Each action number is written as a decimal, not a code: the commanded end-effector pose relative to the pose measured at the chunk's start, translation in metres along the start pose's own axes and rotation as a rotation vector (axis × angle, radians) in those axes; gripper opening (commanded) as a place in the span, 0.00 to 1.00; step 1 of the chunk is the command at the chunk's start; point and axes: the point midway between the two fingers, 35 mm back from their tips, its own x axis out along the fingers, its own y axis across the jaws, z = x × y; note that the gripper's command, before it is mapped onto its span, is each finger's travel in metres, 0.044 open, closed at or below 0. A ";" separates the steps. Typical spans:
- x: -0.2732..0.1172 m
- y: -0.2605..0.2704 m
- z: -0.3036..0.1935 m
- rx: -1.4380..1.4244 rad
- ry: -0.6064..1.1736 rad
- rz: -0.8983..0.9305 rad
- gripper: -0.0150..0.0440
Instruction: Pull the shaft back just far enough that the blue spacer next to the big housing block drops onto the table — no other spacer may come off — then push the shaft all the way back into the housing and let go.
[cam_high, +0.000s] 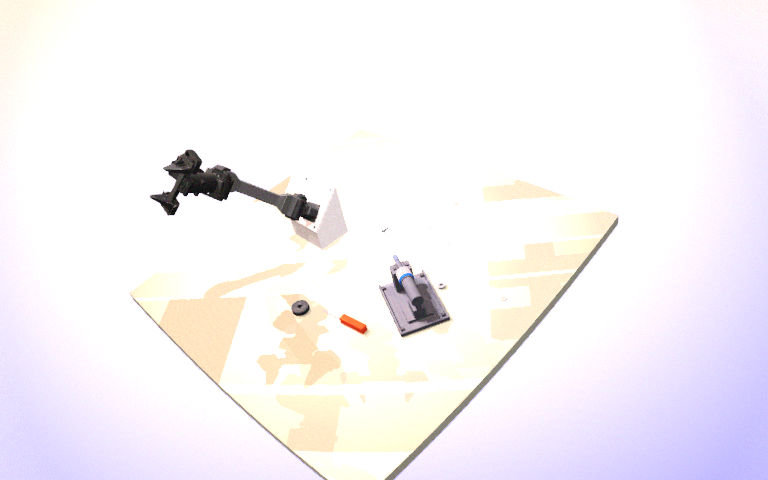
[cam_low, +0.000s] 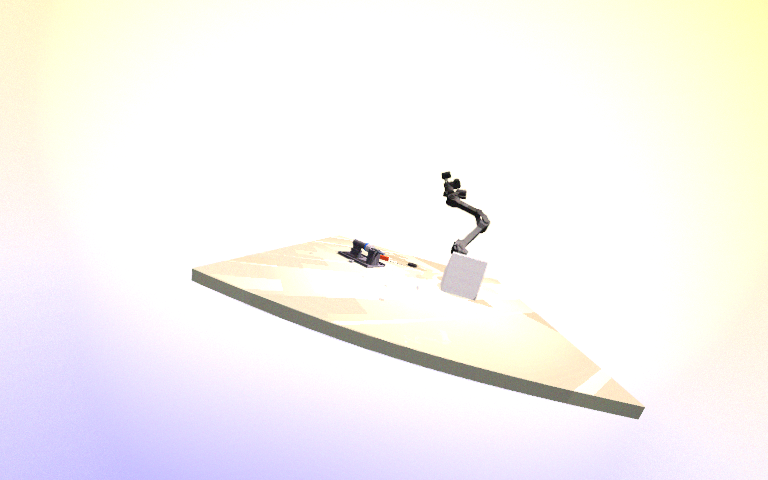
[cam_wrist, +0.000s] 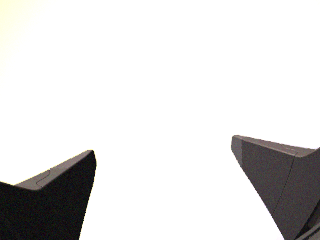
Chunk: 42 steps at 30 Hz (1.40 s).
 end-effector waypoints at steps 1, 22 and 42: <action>-0.011 0.016 -0.056 0.032 0.142 0.001 1.00; -0.224 0.122 -0.331 0.033 1.004 -0.030 1.00; -0.548 0.118 -0.381 -0.509 1.586 0.026 1.00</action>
